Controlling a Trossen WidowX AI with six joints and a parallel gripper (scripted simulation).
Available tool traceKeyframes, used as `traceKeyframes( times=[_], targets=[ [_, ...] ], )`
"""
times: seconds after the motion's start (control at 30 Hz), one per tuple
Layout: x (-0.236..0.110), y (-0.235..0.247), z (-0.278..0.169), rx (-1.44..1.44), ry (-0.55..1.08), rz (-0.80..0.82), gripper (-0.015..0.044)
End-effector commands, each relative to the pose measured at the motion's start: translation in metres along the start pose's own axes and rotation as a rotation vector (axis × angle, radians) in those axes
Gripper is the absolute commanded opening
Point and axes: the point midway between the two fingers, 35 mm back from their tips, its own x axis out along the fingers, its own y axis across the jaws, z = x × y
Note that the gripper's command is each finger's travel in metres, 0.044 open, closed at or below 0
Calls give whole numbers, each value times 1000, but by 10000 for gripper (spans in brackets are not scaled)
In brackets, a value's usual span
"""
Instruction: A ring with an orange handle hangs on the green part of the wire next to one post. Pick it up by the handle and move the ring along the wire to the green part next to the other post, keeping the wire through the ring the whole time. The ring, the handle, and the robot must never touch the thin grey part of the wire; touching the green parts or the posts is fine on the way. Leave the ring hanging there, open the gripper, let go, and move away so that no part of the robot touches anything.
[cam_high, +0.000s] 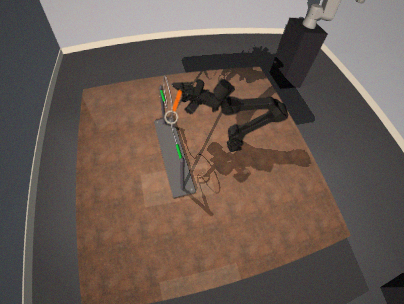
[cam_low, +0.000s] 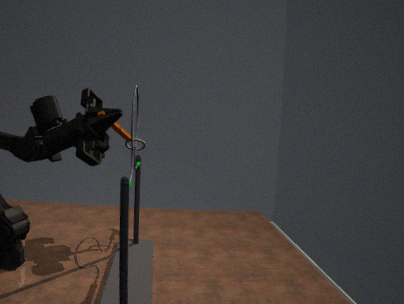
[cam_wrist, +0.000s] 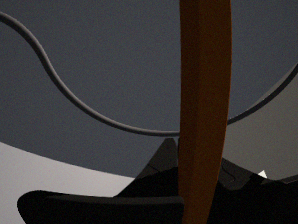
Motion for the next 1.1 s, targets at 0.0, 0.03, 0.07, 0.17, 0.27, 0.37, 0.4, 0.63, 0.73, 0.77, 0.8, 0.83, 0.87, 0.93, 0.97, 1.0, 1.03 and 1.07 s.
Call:
traceKeyframes(
  times=[0.0,0.03,0.07,0.17,0.27,0.37,0.4,0.63,0.73,0.77,0.8,0.83,0.87,0.93,0.97,1.0,1.03,1.07],
  targets=[
    [-1,7,0,36,4,16,-150],
    [-1,10,0,49,6,23,-150],
    [-1,13,0,63,8,31,-150],
    [-3,21,0,106,13,56,-150],
    [-4,28,1,145,18,79,-150],
    [-6,38,3,199,26,111,-150],
    [-7,41,3,219,28,123,-150],
    [-14,64,10,360,47,206,-150],
    [-18,74,15,423,55,243,-150],
    [-19,77,16,444,58,255,-150],
    [-20,80,18,465,60,268,-150],
    [-22,83,19,487,63,280,-150],
    [-23,86,21,508,66,293,-150],
    [-26,92,25,551,71,318,-150],
    [-27,94,27,572,74,331,-150],
    [-29,97,29,594,77,343,-150],
    [-30,100,31,615,80,356,-150],
    [-32,102,33,637,83,369,-150]
  ],
)
